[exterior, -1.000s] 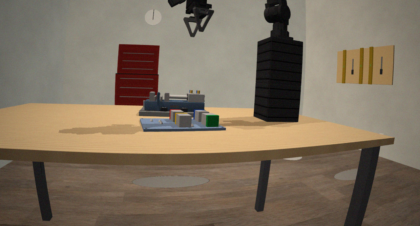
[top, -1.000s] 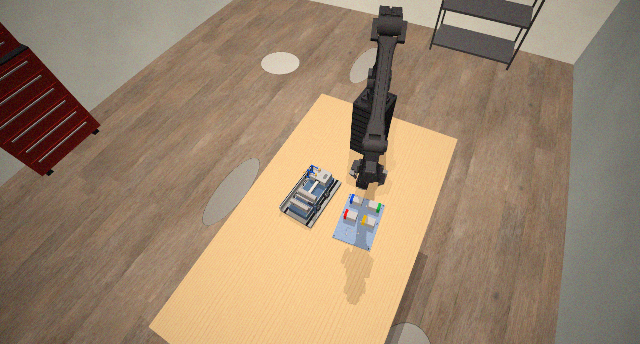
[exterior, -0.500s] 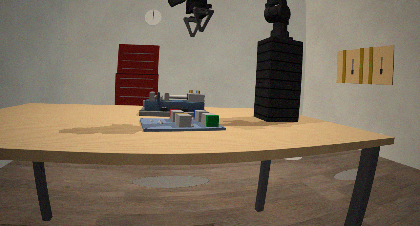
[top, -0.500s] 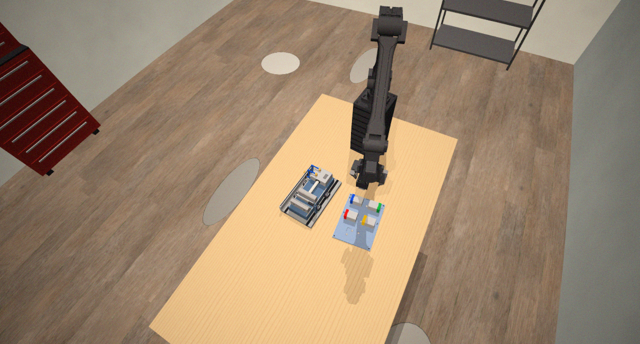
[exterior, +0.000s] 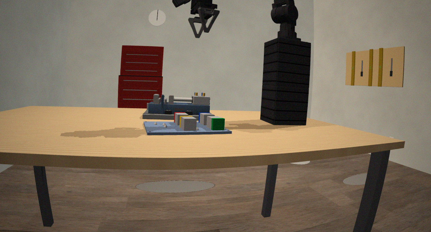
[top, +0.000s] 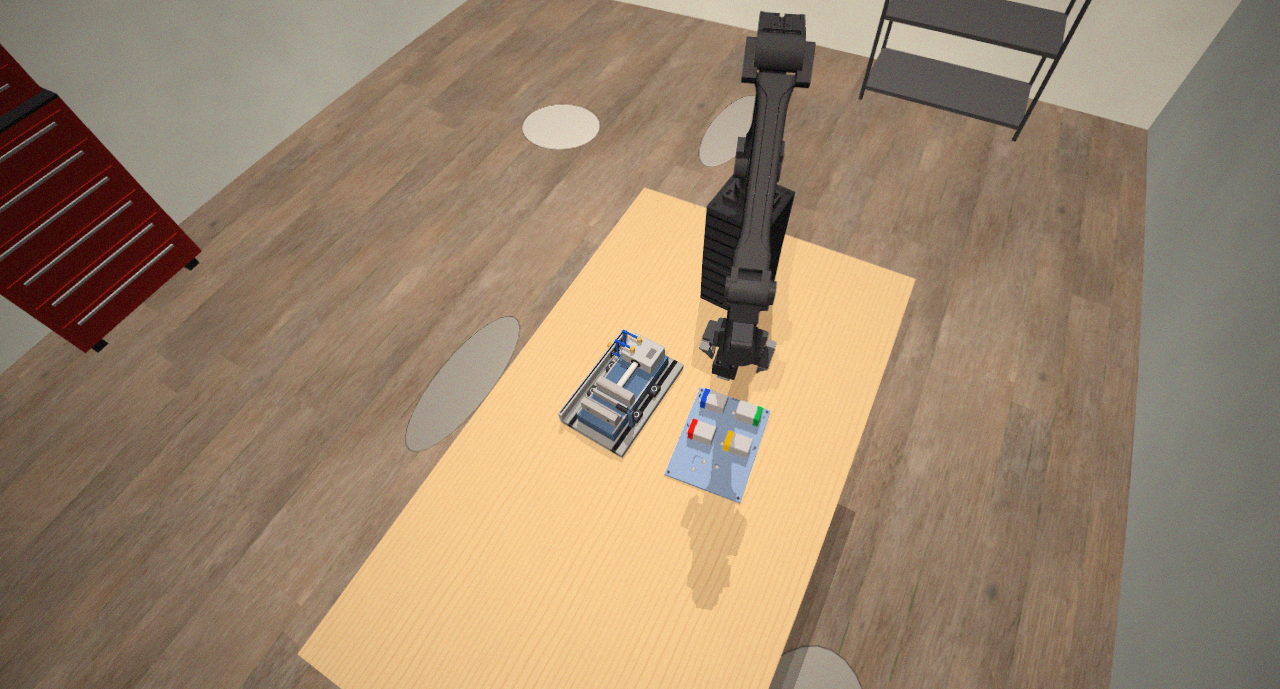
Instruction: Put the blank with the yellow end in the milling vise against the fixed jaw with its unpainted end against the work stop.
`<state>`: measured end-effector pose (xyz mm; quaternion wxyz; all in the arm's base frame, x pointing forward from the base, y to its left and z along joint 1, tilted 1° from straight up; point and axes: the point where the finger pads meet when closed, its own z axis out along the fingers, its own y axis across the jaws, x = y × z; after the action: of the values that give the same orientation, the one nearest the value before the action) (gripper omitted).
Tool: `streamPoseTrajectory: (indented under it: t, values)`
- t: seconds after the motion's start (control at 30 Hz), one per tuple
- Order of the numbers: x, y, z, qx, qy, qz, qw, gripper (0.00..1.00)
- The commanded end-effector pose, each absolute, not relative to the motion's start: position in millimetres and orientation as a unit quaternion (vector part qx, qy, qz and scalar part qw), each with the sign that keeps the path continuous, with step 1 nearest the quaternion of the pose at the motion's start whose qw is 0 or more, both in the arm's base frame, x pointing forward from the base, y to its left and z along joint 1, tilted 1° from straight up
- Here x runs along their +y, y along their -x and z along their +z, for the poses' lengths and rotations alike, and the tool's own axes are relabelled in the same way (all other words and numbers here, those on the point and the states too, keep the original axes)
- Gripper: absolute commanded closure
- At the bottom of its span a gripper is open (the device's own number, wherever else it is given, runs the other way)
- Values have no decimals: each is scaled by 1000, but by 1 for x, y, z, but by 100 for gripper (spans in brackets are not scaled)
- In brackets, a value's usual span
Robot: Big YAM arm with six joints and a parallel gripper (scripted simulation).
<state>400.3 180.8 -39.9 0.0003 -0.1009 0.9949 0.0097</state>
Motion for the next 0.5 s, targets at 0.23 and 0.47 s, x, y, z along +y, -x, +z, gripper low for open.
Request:
streamPoseTrajectory:
  t: [0.23, 0.47]
  values:
    - [189, -422, -20, 995, 93, 18, 23, 0]
    - [186, -401, -117, 995, 98, 10, -1, 0]
